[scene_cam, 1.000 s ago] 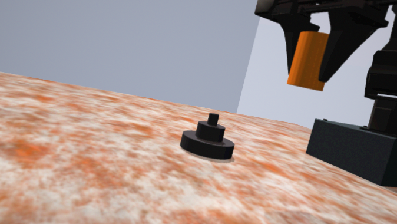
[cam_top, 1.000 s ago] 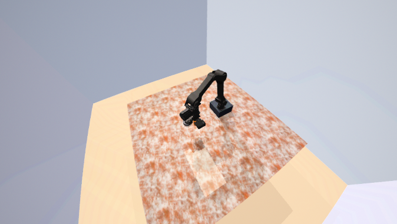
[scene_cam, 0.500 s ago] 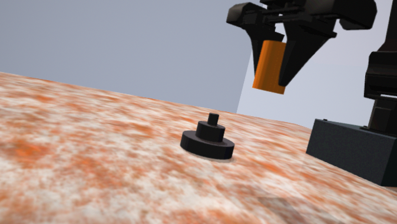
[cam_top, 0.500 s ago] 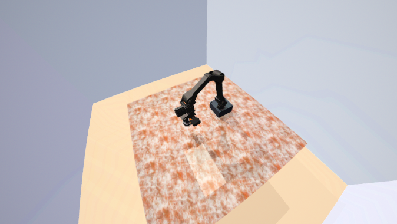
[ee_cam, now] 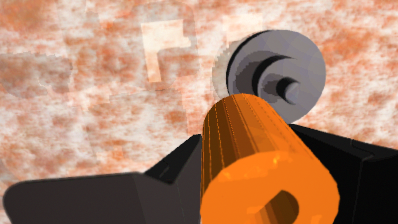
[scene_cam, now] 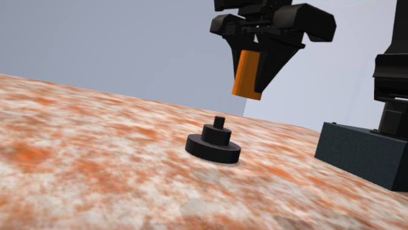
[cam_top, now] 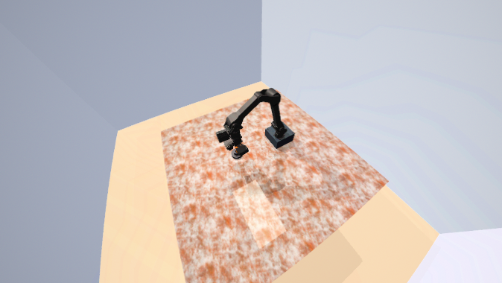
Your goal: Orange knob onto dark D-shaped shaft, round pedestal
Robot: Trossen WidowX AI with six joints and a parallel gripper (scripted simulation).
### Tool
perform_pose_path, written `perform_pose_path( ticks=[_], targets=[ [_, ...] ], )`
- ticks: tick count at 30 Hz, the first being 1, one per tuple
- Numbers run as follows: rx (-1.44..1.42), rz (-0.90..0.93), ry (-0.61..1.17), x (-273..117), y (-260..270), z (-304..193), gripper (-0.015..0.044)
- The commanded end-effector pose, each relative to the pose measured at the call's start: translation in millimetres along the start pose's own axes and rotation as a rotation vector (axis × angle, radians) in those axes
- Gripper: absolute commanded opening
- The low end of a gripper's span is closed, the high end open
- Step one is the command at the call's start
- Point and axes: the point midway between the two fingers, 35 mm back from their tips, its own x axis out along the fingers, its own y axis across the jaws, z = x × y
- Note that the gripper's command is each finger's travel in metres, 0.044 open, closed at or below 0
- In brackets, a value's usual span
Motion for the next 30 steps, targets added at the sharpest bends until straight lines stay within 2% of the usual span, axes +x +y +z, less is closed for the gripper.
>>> perform_pose_path(
  ticks=[1, 12, 23, 30],
  targets=[
    [-0.003, 0.006, -0.006, 3, -12, 3, 0.0],
    [-0.006, 0.007, -0.009, 13, -45, 4, 0.0],
    [-0.006, 0.007, -0.009, 39, -45, 4, 0.0],
    [-0.003, 0.007, -0.009, 35, -45, 4, 0.0]
  ],
)
